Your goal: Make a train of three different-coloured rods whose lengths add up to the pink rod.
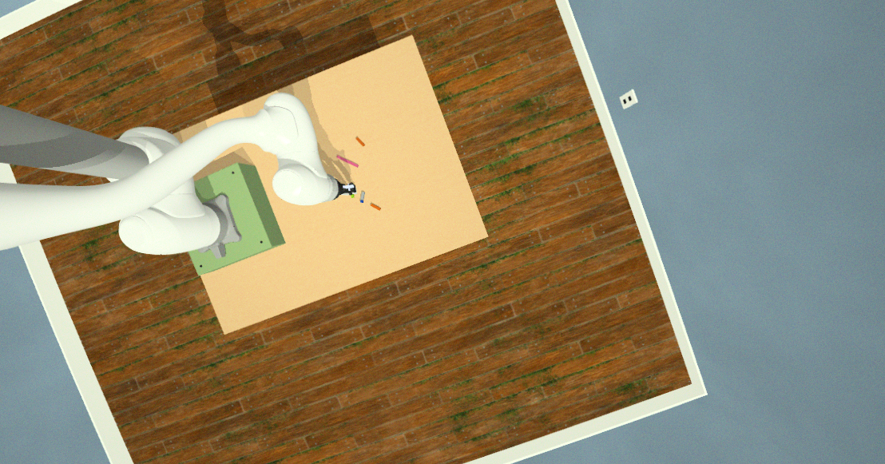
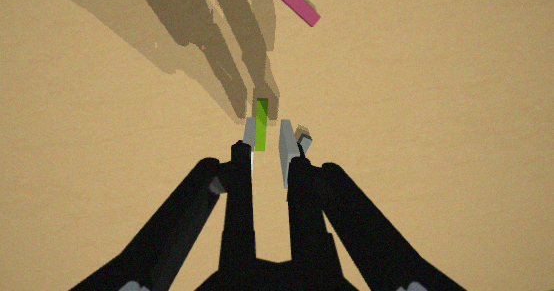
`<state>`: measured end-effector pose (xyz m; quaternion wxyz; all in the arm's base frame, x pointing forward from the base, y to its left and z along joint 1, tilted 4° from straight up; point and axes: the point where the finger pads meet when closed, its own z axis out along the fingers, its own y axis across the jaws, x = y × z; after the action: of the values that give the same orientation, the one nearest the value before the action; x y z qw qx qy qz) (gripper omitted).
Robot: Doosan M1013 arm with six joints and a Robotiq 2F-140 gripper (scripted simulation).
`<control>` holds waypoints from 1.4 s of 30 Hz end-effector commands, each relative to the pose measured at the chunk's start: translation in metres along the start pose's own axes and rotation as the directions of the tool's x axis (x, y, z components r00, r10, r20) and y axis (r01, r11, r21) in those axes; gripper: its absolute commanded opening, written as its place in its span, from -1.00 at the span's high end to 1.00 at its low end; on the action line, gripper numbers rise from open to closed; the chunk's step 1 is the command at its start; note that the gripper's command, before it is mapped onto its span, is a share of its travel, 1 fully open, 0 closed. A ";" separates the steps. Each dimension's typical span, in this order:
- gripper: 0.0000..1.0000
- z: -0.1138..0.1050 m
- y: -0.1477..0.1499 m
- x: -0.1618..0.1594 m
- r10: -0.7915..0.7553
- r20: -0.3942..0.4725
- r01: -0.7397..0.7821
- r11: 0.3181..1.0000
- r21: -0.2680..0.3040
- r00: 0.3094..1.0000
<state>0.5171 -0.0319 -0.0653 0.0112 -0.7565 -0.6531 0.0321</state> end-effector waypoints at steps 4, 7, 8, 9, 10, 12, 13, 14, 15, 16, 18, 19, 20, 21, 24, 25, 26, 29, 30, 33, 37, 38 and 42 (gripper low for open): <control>0.71 0.003 -0.007 0.001 -0.005 0.001 0.005 1.000 0.006 1.000; 0.71 0.003 -0.009 0.001 -0.005 0.001 0.005 1.000 0.006 1.000; 0.71 0.003 -0.010 0.001 -0.005 0.001 0.005 1.000 0.006 1.000; 0.71 0.003 -0.010 0.001 -0.005 0.001 0.005 1.000 0.006 1.000; 0.71 0.003 -0.011 0.001 -0.005 0.001 0.005 1.000 0.006 1.000; 0.71 0.003 -0.011 0.001 -0.005 0.001 0.005 1.000 0.006 1.000; 0.71 0.003 -0.011 0.001 -0.005 0.001 0.005 1.000 0.006 1.000; 0.71 0.003 -0.011 0.001 -0.005 0.001 0.005 1.000 0.006 1.000; 0.71 0.003 -0.011 0.001 -0.005 0.001 0.005 1.000 0.006 1.000; 0.71 0.003 -0.011 0.001 -0.005 0.001 0.005 1.000 0.006 1.000; 0.71 0.003 -0.011 0.001 -0.005 0.001 0.005 1.000 0.006 1.000; 0.71 0.003 -0.011 0.001 -0.005 0.001 0.005 1.000 0.006 1.000; 0.71 0.003 -0.011 0.001 -0.005 0.001 0.005 1.000 0.006 1.000; 0.71 0.003 -0.011 0.001 -0.005 0.001 0.005 1.000 0.006 1.000; 0.71 0.003 -0.011 0.001 -0.005 0.001 0.005 1.000 0.006 1.000; 0.71 0.003 -0.011 0.001 -0.005 0.001 0.005 1.000 0.006 1.000; 0.71 0.003 -0.011 0.001 -0.005 0.001 0.005 1.000 0.006 1.000; 0.71 0.003 -0.011 0.001 -0.005 0.001 0.005 1.000 0.006 1.000; 0.71 0.003 -0.011 0.001 -0.005 0.001 0.005 1.000 0.006 1.000; 0.71 0.003 -0.011 0.001 -0.005 0.001 0.005 1.000 0.006 1.000; 0.71 0.003 -0.011 0.001 -0.005 0.001 0.005 1.000 0.006 1.000; 0.71 0.003 -0.011 0.001 -0.005 0.001 0.005 1.000 0.006 1.000; 0.71 0.003 -0.011 0.001 -0.005 0.001 0.005 1.000 0.006 1.000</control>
<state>0.5111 -0.0312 -0.0665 0.0123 -0.7564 -0.6531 0.0331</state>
